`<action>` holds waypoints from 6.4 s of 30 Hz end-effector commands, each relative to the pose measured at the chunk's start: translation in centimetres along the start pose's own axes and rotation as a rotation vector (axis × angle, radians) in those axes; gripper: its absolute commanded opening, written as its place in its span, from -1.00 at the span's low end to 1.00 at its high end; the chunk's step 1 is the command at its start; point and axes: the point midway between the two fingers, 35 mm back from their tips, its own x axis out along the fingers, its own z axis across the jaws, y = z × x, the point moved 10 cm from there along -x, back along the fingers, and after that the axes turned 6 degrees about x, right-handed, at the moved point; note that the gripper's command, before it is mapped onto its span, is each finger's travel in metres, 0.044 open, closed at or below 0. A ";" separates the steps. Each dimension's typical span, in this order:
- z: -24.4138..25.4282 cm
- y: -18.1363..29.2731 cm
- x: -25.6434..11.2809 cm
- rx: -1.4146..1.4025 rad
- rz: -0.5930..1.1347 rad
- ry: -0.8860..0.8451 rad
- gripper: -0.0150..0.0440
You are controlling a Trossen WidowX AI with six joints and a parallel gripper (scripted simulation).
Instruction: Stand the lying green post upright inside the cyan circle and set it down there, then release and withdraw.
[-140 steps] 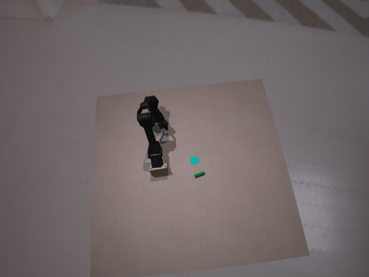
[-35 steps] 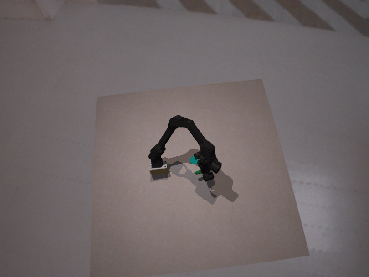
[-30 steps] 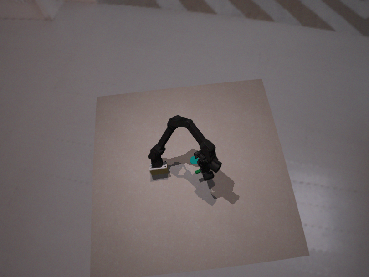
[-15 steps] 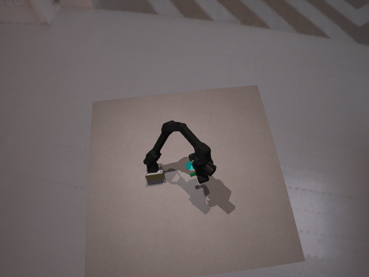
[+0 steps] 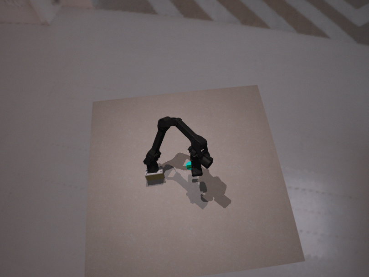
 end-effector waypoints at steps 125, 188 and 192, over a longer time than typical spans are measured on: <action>10.8 10.2 2.9 0.355 -0.467 0.399 -0.42; 11.2 13.7 5.7 0.343 -0.896 0.433 -0.42; 11.1 13.9 5.9 0.343 -0.925 0.428 -0.42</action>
